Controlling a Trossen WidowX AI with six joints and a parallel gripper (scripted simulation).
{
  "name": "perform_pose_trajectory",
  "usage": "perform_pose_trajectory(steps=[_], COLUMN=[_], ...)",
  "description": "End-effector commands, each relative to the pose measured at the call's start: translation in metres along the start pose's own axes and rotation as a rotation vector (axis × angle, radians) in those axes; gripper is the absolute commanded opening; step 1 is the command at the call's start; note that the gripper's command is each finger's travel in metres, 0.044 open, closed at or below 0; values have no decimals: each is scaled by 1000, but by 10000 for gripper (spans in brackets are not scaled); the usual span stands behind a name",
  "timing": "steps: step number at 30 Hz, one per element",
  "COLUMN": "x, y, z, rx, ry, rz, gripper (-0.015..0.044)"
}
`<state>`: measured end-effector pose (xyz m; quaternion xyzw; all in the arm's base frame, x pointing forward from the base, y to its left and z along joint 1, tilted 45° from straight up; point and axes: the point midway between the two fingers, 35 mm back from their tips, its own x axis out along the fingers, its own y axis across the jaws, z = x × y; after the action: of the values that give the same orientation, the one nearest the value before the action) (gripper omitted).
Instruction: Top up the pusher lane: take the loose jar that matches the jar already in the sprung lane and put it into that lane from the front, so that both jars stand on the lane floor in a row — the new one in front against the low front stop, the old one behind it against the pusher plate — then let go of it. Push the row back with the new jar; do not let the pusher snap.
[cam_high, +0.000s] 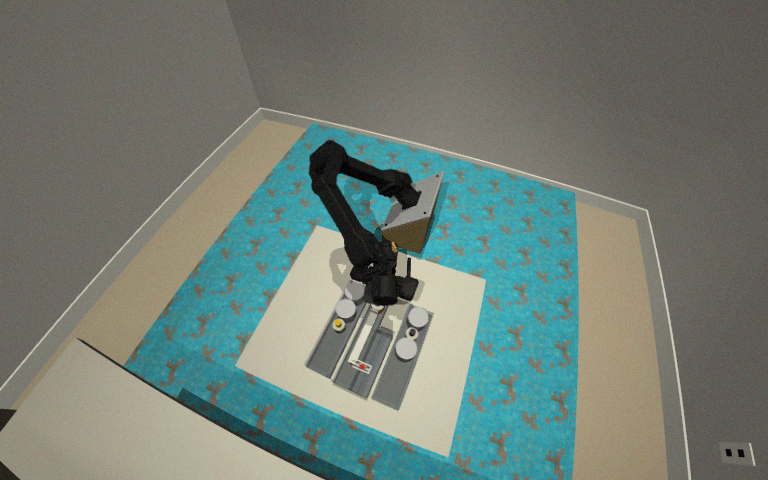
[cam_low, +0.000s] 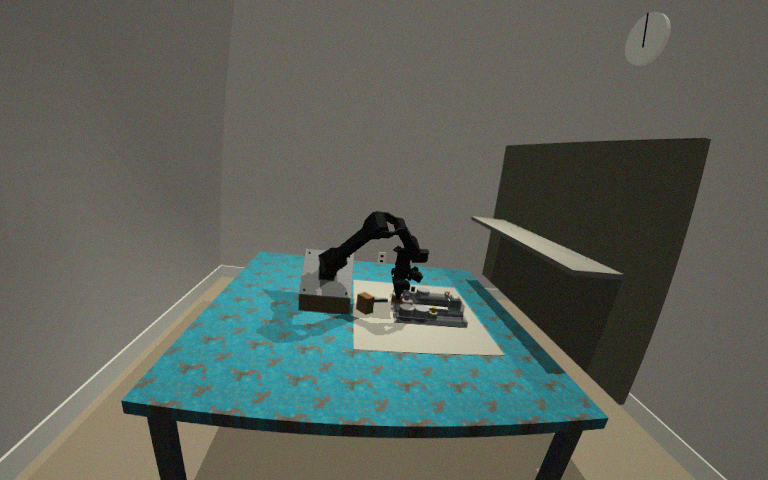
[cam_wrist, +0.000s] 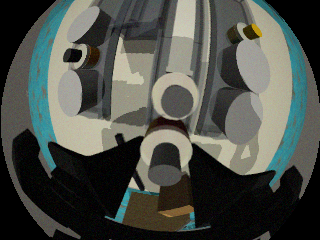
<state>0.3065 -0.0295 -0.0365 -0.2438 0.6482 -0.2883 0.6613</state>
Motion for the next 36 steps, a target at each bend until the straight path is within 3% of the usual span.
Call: perform_pose_trajectory(steps=[1,36], x=[-3,-6], y=[0,-1], z=[9,21], rx=[12,12], ry=[-22,-22], rz=[0,0], gripper=[0,0])
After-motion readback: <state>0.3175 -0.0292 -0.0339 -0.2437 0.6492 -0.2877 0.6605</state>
